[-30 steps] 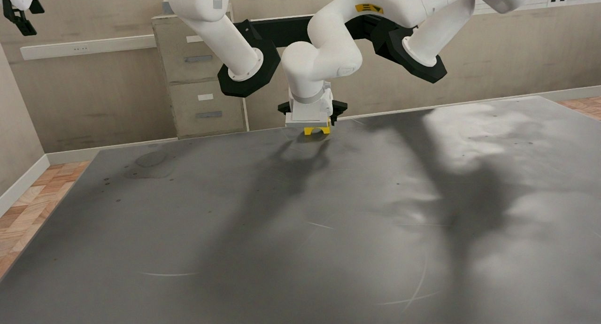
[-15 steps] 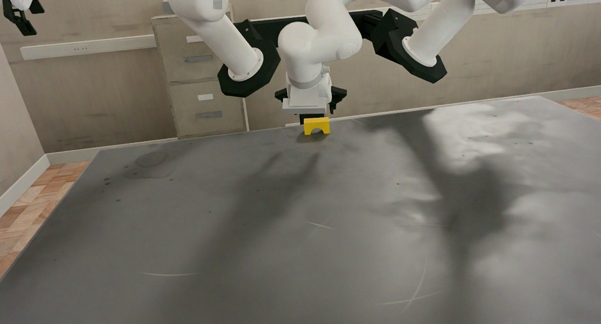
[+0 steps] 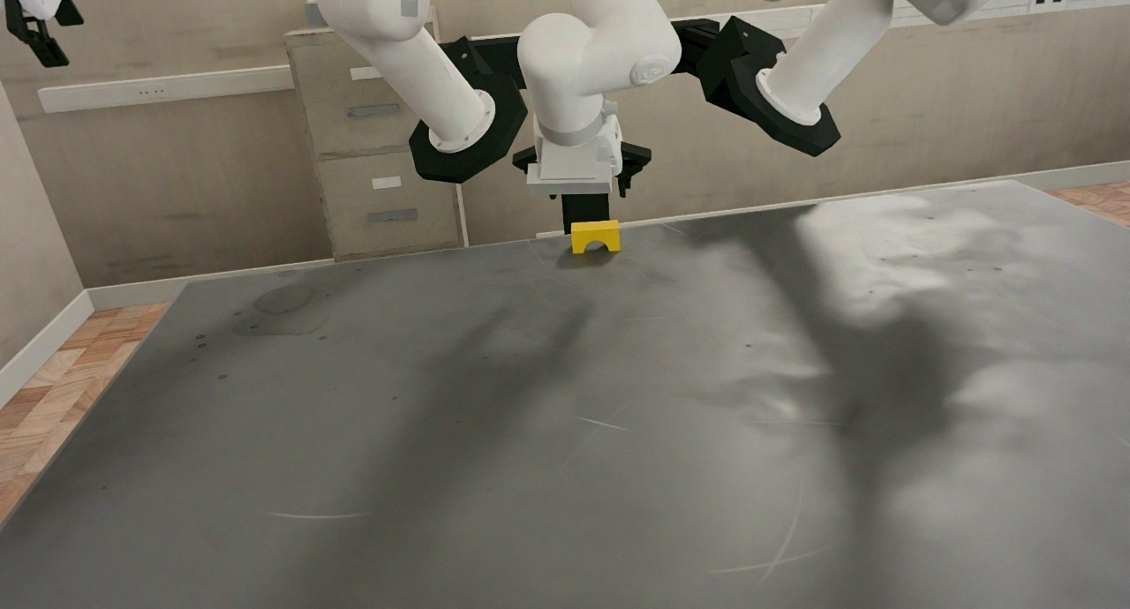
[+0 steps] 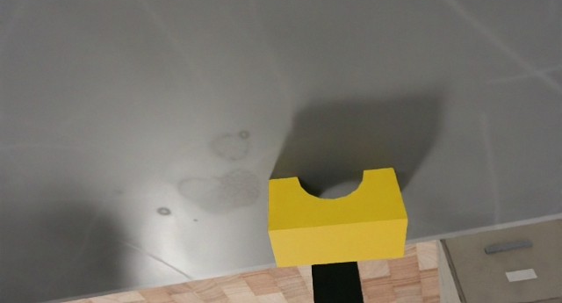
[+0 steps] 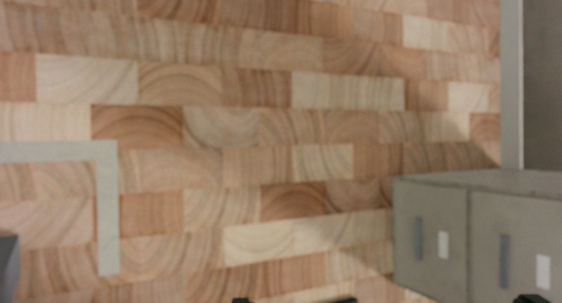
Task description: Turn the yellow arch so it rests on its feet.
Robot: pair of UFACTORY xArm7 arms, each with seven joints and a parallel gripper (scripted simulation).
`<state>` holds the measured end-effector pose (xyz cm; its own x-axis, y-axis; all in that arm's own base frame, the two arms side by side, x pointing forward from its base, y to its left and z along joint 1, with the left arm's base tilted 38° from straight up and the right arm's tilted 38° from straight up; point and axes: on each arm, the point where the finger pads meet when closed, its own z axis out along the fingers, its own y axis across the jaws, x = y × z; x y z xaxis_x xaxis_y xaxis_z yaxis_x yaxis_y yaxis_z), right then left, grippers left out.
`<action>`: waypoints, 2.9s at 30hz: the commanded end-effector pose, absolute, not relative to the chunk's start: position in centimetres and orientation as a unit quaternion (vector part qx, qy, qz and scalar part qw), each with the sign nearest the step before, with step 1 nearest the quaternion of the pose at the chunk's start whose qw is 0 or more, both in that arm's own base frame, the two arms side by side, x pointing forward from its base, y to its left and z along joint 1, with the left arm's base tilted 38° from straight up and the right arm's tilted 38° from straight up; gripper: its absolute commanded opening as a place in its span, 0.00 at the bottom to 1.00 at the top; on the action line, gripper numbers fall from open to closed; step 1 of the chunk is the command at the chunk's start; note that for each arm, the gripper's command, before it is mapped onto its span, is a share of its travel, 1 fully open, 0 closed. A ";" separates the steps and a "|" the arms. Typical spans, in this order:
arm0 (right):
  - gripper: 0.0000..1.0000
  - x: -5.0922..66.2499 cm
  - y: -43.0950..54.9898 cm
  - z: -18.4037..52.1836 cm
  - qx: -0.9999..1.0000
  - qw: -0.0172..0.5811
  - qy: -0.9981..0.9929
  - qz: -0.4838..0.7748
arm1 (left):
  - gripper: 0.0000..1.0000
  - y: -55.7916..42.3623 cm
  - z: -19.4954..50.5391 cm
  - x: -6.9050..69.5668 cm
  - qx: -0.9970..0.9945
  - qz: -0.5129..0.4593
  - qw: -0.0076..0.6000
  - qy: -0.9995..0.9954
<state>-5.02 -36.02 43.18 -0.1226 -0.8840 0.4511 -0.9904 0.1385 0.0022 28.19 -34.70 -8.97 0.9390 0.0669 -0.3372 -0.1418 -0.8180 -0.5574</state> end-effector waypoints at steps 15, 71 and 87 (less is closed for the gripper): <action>1.00 -5.1 -36.0 43.4 0.638 0.177 -0.734 0.153 | 1.00 -35.0 -8.7 28.1 -0.938 0.173 0.299 0.021; 1.00 -5.1 -36.0 43.4 0.638 0.177 -0.734 0.153 | 1.00 -39.6 -0.8 24.0 -0.938 0.173 0.299 0.021; 1.00 -5.1 -36.0 43.4 0.638 0.177 -0.734 0.153 | 1.00 -39.6 -0.8 24.0 -0.938 0.173 0.299 0.021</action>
<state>-5.02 -36.02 43.18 -0.1226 -0.8840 0.4511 -0.9904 0.1385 0.0022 24.08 -39.44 -0.97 0.9390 0.0670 -0.3373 -0.1419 -0.8179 -0.5576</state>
